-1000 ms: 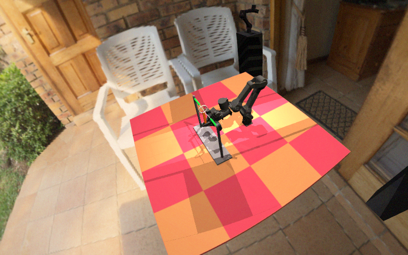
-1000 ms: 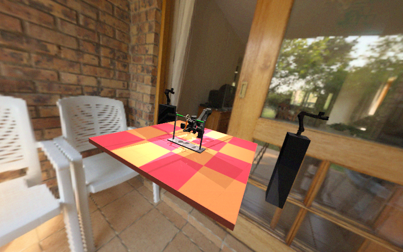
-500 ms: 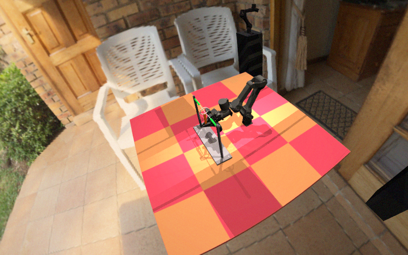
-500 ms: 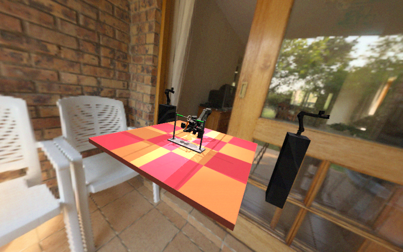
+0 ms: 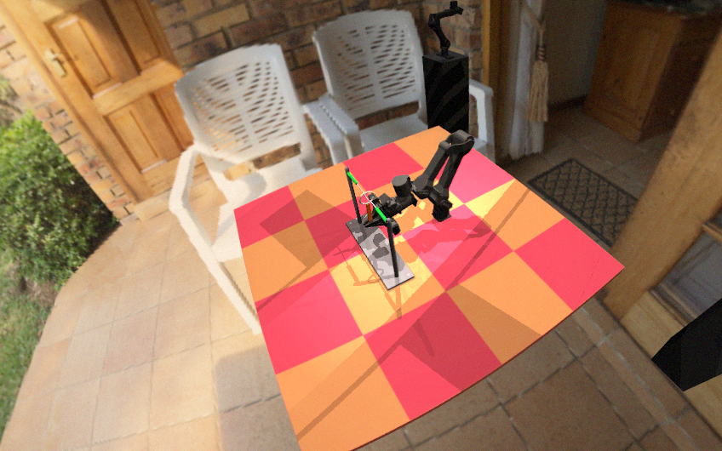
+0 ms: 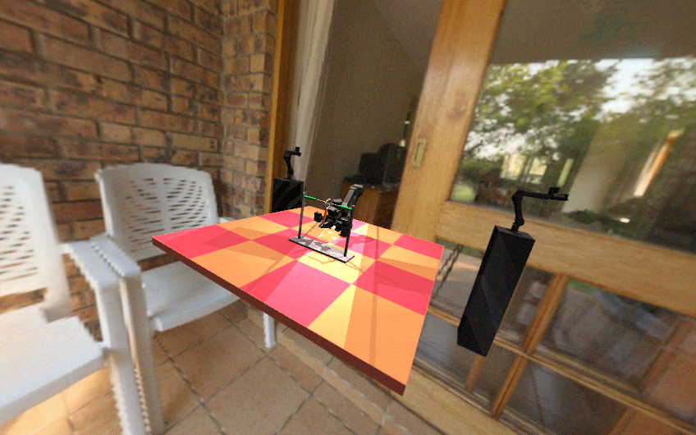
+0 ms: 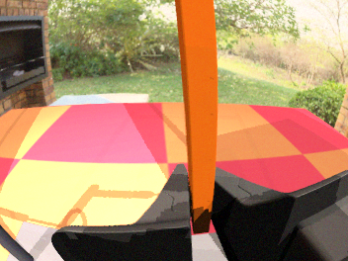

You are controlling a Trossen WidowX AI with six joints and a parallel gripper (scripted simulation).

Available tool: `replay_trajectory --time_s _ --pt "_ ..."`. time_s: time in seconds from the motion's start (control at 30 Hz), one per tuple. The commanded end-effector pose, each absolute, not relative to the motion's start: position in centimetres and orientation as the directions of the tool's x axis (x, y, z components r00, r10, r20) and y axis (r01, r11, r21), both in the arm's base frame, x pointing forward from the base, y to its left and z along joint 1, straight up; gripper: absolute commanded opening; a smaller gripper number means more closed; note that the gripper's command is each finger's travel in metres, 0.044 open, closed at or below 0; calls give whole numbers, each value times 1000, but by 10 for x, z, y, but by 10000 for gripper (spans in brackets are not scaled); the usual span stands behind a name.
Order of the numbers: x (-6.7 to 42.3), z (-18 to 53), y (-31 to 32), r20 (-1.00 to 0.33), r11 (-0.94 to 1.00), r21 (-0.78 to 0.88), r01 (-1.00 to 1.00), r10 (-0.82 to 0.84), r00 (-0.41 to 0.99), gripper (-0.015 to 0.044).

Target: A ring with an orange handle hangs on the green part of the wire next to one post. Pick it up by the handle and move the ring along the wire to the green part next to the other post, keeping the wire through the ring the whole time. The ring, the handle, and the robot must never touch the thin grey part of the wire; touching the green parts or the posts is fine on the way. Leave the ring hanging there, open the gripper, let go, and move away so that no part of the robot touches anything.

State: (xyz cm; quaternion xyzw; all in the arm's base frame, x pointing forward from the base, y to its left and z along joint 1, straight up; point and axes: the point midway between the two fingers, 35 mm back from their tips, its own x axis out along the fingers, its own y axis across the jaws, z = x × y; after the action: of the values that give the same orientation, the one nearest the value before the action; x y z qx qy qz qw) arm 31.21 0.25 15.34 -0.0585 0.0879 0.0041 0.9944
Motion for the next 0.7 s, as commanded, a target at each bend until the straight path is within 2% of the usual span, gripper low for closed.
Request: replay_trajectory --time_s 0.0,0.67 --pt "312 152 11 -175 997 -74 -27 14 984 -150" --pt "311 155 62 -162 978 184 -94 125 979 -150"
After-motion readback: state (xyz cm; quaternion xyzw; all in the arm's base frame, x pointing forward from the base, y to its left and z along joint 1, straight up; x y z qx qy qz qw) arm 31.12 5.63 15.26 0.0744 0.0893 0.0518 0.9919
